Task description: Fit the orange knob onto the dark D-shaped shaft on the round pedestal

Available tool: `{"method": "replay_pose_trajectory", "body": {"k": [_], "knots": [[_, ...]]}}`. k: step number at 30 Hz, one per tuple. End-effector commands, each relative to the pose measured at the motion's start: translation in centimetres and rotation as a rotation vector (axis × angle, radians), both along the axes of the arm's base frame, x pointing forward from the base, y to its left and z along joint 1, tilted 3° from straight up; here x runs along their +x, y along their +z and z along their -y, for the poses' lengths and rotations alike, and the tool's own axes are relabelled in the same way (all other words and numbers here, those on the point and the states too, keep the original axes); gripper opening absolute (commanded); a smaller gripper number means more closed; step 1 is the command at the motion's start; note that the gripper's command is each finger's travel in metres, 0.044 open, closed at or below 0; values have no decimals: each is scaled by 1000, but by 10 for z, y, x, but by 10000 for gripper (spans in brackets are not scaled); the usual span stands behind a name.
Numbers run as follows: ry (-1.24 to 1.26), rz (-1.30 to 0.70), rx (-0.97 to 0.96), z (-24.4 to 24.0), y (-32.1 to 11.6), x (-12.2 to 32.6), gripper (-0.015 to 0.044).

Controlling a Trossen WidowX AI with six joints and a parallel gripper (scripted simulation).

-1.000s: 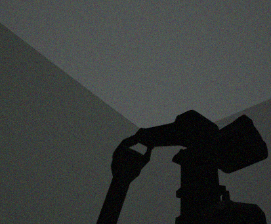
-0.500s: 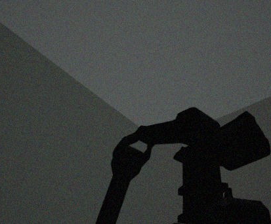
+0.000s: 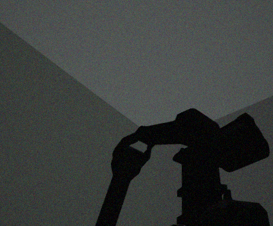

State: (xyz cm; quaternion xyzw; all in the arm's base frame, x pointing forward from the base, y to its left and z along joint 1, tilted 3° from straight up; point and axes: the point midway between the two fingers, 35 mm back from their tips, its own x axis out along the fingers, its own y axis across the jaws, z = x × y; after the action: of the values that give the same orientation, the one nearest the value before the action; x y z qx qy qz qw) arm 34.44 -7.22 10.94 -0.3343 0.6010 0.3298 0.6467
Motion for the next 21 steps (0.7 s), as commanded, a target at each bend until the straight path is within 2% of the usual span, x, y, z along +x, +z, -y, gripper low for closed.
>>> {"method": "replay_pose_trajectory", "body": {"k": [1,21], "knots": [[3,1,3,-1,0,-1,0],[8,1,2,-1,-2,-1,0]]}}
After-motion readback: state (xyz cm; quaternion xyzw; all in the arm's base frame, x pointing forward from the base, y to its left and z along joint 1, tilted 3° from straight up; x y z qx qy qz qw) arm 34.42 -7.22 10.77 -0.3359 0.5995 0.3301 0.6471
